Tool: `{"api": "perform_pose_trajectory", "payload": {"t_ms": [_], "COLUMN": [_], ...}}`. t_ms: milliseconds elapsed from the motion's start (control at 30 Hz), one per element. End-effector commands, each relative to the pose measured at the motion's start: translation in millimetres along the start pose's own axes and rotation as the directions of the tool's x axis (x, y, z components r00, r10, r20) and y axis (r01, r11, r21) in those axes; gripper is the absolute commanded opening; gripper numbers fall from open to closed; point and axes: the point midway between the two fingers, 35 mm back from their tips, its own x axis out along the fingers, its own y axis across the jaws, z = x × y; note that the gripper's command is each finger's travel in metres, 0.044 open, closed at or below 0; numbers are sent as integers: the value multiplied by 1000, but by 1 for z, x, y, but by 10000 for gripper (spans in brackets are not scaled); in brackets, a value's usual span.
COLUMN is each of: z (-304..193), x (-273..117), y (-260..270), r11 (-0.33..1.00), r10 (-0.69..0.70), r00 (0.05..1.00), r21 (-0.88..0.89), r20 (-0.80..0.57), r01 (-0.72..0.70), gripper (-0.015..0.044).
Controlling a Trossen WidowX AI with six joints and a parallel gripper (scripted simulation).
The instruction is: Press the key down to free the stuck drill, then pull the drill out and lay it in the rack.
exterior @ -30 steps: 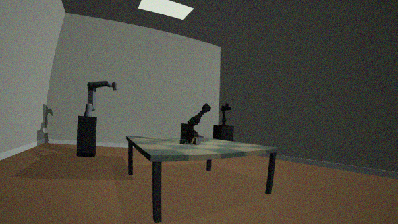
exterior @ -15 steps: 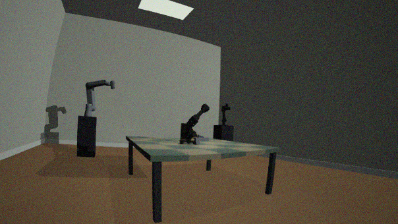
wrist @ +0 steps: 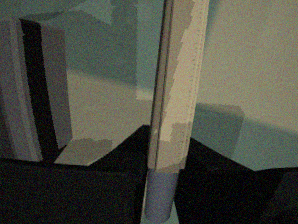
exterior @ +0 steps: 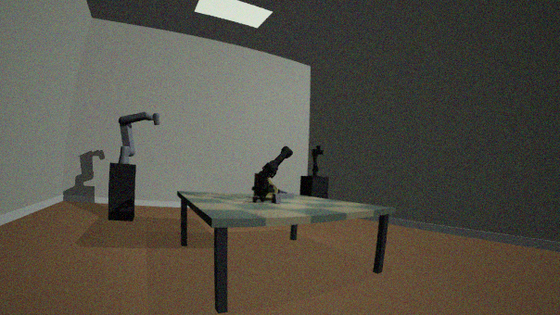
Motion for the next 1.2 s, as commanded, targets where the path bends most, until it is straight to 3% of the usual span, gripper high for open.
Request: {"api": "perform_pose_trajectory", "payload": {"t_ms": [0,1167], "z": [-10,-17], "x": [-2,-8], "y": [0,2], "r11": [1000,1000], "r10": [-2,-2], "r00": [1000,1000], "r21": [-1,-1], "r20": [-6,-7], "r01": [2,2], "gripper": [0,0]}}
